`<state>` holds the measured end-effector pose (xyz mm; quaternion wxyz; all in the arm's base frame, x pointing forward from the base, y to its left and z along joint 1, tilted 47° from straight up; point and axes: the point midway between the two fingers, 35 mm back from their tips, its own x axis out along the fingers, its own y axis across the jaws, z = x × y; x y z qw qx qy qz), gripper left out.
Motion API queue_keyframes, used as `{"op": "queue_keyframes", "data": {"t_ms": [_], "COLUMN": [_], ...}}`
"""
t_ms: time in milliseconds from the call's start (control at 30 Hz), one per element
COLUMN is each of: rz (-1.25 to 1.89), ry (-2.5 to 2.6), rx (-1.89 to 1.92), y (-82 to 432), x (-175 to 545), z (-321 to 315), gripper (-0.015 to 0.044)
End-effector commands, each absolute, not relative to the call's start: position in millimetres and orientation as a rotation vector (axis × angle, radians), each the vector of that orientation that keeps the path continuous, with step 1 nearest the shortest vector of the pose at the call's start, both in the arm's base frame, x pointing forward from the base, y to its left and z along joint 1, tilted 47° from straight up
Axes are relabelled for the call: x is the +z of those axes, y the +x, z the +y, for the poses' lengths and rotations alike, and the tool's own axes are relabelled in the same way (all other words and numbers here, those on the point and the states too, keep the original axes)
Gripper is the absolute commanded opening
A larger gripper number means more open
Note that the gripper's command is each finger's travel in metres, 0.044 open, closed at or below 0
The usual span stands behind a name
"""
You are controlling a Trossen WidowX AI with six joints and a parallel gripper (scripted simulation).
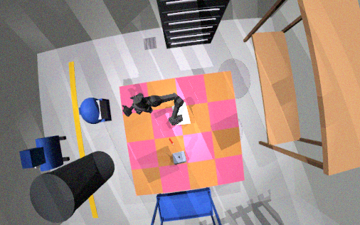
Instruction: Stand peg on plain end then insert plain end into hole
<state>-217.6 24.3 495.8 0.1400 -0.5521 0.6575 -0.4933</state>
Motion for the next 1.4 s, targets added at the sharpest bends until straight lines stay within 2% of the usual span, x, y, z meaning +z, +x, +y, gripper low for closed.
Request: {"op": "queue_keyframes", "data": {"t_ms": [0, 33, 667, 967, 1367], "rz": [1.896, 1.887, 1.428, 1.224, 1.136], "ry": [-1.596, -1.599, -1.691, -1.62, -1.425], "rx": [-1.424, -1.421, -1.192, -0.984, -0.629], "y": [-217, -215, -84, 12, 151], "x": [496, 497, 516, 495, 415], "z": [23, 21, -93, -137, -158], "gripper": [0.0426, 0.044, 0.044, 0.044, 0.044]}}
